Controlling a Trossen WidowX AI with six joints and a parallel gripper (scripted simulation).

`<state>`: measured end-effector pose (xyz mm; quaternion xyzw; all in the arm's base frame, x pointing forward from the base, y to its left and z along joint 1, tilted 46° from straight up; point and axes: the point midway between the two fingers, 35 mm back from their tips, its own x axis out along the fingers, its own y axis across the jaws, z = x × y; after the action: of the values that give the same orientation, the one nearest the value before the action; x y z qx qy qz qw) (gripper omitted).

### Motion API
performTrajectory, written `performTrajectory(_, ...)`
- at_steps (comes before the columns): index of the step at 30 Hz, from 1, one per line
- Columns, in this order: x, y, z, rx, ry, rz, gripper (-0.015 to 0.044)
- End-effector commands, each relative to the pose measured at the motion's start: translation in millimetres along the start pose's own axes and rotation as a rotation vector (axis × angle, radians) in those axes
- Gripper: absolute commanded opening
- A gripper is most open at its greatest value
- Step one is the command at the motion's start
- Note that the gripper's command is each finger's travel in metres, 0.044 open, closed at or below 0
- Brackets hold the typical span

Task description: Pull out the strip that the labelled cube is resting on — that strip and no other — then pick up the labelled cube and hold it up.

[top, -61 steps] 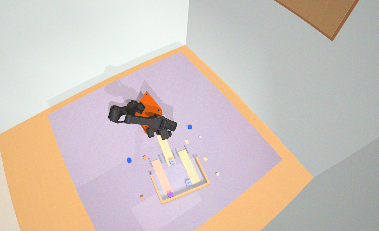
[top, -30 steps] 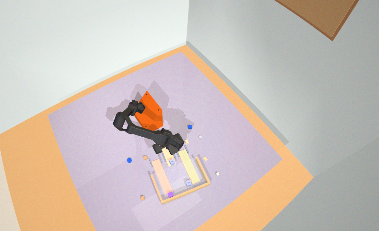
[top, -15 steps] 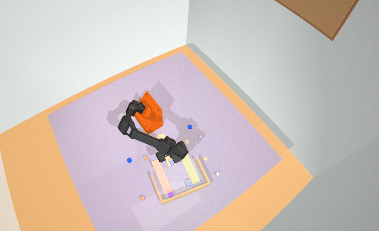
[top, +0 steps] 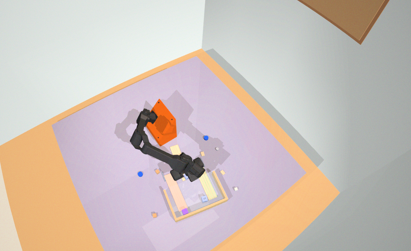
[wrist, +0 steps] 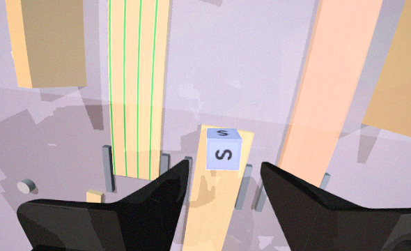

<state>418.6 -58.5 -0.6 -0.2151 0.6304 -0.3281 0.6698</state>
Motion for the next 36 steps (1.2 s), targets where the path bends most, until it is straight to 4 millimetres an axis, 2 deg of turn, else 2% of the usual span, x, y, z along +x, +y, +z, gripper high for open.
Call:
performTrajectory(1, 7, -1, -1, -0.005, 0.002, -0.006, 0.0250)
performTrajectory(27, 45, -1, -2, -0.005, 0.002, -0.008, 0.0250)
performTrajectory(31, 43, -1, -1, 0.000, 0.002, -0.003, 0.0145)
performTrajectory(36, 43, -1, -1, 0.000, 0.002, -0.003, 0.0112)
